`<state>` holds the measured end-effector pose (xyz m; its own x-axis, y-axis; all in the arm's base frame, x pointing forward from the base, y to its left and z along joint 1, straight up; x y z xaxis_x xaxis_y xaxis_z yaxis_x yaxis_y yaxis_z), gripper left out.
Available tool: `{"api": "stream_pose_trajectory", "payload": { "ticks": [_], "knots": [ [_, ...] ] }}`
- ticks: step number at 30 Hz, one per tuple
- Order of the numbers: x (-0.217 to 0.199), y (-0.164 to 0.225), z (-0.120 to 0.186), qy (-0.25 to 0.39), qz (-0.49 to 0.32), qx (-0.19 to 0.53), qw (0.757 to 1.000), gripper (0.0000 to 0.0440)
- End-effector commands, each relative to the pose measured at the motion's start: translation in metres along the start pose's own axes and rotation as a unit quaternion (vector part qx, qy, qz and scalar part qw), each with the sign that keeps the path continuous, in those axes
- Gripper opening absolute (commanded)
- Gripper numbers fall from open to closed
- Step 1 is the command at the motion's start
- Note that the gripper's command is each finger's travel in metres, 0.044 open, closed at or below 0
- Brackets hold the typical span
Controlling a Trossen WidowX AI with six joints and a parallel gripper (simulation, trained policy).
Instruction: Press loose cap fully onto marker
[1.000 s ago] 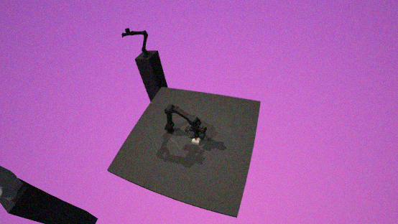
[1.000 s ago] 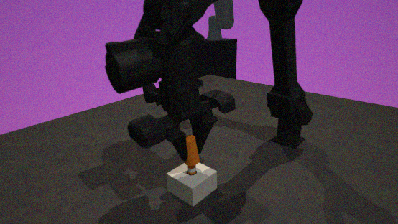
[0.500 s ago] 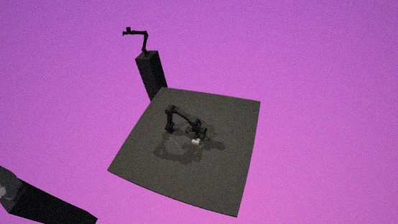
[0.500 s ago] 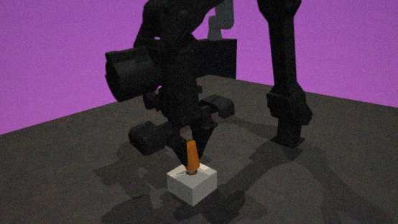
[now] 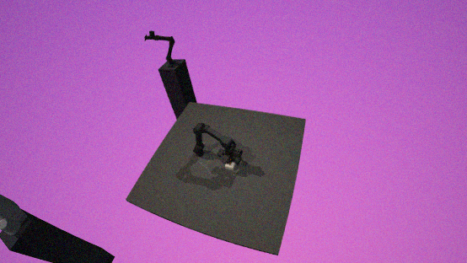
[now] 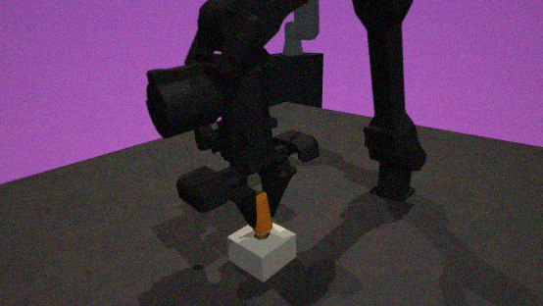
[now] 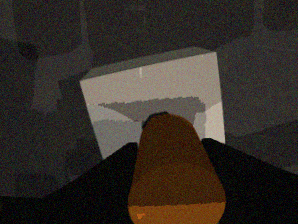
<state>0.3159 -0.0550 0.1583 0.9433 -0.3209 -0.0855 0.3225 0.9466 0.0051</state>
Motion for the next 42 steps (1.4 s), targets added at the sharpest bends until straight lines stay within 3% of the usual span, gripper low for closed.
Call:
{"api": "stream_pose_trajectory", "payload": {
  "ticks": [1,31,38,42],
  "knots": [
    [-0.001,-0.006,-0.017,0.021,0.001,-0.019,1.000,0.0102],
    [0.000,-0.009,-0.018,0.014,0.015,-0.023,1.000,0.0141],
    [-0.010,-0.010,-0.018,0.031,0.019,-0.019,0.999,0.0205],
    [-0.015,-0.010,-0.017,0.034,0.020,-0.017,0.999,0.0271]
  ]
}}
Point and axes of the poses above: the point midway between the two fingers, 35 mm back from their tips, its own z axis back along the fingers, its own x axis across the jaws, y = z × x, the point moved 6 cm from there along z, back along the fingers, and after that the axes turned 11 degrees about -z, right-handed, at the moved point
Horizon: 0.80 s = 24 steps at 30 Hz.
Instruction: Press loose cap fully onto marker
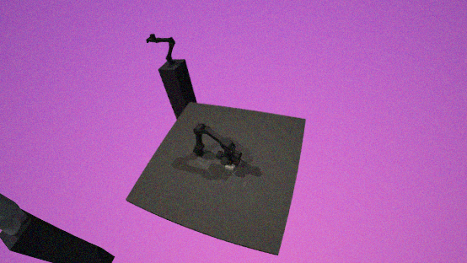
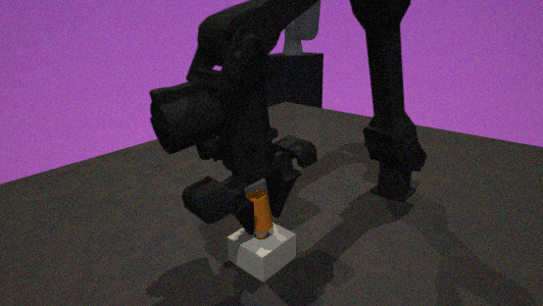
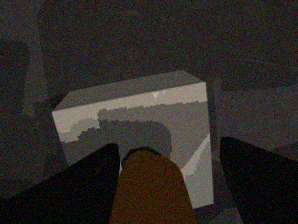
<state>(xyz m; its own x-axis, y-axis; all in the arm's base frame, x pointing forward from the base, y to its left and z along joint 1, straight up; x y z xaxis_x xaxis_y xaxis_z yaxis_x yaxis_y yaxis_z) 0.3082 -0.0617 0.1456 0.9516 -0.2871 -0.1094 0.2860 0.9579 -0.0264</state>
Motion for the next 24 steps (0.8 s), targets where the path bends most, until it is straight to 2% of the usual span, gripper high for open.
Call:
{"api": "stream_pose_trajectory", "payload": {
  "ticks": [1,7,24],
  "knots": [
    [-0.011,-0.001,-0.004,0.021,0.003,0.001,1.000,0.0292],
    [-0.013,-0.001,-0.001,0.008,0.003,0.004,1.000,0.0440],
    [-0.018,-0.005,0.051,-0.059,-0.004,0.005,0.998,0.0440]
  ]
}}
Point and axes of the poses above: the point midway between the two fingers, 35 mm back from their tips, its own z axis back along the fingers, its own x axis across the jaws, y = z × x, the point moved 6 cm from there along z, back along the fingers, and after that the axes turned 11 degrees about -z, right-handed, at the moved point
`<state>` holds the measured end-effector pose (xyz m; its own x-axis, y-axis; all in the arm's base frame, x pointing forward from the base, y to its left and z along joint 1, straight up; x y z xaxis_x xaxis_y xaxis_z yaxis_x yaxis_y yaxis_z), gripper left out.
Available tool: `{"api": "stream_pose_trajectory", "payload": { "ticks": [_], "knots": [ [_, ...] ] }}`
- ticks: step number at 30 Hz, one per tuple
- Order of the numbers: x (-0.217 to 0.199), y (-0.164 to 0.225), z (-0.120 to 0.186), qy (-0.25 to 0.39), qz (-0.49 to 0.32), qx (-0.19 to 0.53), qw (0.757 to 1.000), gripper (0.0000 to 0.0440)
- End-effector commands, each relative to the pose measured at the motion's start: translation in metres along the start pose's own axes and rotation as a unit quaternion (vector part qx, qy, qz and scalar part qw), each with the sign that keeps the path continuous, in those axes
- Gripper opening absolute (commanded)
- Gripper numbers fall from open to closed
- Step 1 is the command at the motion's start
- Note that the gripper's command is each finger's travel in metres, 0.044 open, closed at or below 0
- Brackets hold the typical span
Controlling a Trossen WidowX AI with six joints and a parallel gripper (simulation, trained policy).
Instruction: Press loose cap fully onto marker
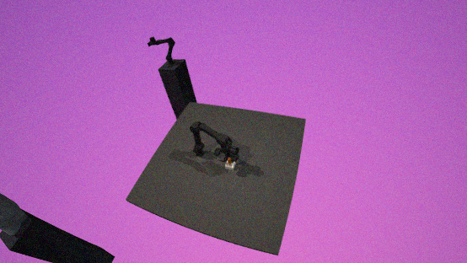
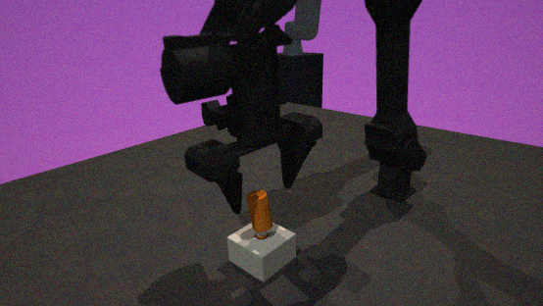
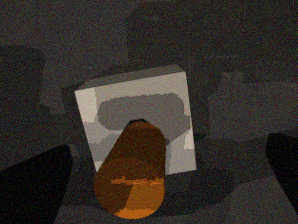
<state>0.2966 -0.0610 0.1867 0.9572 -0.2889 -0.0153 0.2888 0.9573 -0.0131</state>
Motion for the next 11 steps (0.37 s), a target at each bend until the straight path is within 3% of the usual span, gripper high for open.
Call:
{"api": "stream_pose_trajectory", "payload": {
  "ticks": [1,7,11],
  "knots": [
    [-0.002,-0.002,0.014,-0.015,-0.004,-0.002,1.000,0.0440],
    [-0.004,-0.005,0.027,-0.031,-0.004,-0.001,1.000,0.0438],
    [-0.007,-0.007,0.034,-0.038,-0.002,-0.001,0.999,0.0413]
  ]
}}
Point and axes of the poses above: the point midway between the two fingers, 35 mm back from their tips, its own z axis back along the fingers, its own x axis across the jaws, y = z × x, the point moved 6 cm from there along z, back along the fingers, and after that the axes turned 11 degrees about -z, right-handed, at the moved point
